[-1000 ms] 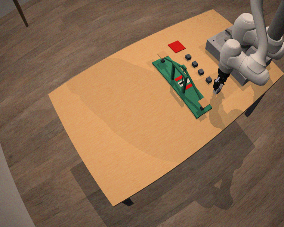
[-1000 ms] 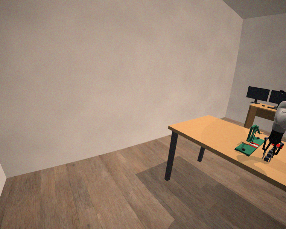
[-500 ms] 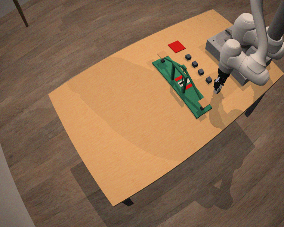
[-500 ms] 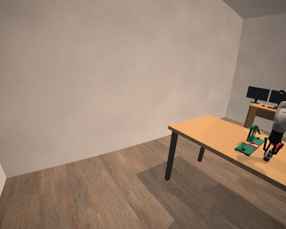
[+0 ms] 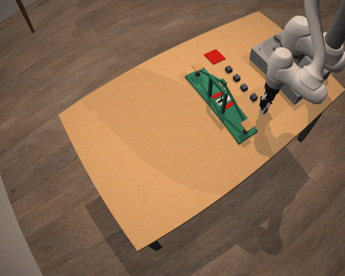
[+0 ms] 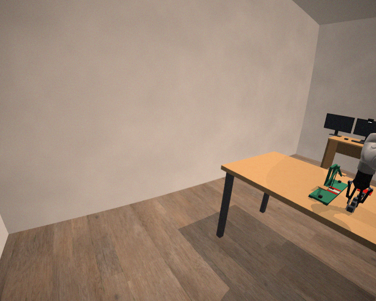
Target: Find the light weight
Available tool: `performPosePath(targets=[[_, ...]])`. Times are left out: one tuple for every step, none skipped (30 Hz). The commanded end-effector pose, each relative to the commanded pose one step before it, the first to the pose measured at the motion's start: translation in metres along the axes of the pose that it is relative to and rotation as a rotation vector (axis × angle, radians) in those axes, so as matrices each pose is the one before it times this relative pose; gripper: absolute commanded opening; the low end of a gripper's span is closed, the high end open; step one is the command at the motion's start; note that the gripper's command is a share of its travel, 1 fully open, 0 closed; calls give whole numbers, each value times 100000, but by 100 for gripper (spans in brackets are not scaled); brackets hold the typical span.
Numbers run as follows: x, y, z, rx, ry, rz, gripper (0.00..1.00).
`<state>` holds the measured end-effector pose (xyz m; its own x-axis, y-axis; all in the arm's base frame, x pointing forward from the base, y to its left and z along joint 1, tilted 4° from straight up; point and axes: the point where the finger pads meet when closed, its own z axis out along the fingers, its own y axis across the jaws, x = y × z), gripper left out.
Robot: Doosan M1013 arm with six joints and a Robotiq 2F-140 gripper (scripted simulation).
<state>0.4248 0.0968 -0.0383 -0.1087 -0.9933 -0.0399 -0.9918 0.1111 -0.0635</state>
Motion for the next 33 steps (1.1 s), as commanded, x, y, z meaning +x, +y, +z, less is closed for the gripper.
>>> performPosePath(targets=[[-68,170,298,-8,-235,30,24],[0,0,0,0,0,0,24],[0,0,0,0,0,0,24],[0,0,0,0,0,0,24],[0,0,-4,0,0,0,24],[0,0,-29,0,0,0,24],[0,0,-72,0,0,0,24],[0,0,-127,0,0,0,24],[0,0,-190,0,0,0,24],[0,0,-256,0,0,0,24],[0,1,-321,0,0,0,24],[0,-1,-384,0,0,0,24],[0,0,-438,0,0,0,24],[0,0,0,0,0,0,24],[0,0,0,0,0,0,24],[0,0,-484,0,0,0,24],[0,0,-518,0,0,0,24],[0,0,-539,0,0,0,24],[0,0,-545,0,0,0,24],[0,0,-537,0,0,0,24],[0,0,-514,0,0,0,24],[0,0,-476,0,0,0,24],[0,0,-425,0,0,0,24],[0,0,-362,0,0,0,24],[0,1,-292,0,0,0,24],[0,-1,-220,0,0,0,24],[0,0,-147,0,0,0,24],[0,0,-83,0,0,0,24],[0,0,-33,0,0,0,24],[0,0,-5,0,0,0,24],[0,0,0,0,0,0,24],[0,0,0,0,0,0,24],[0,0,0,0,0,0,24]])
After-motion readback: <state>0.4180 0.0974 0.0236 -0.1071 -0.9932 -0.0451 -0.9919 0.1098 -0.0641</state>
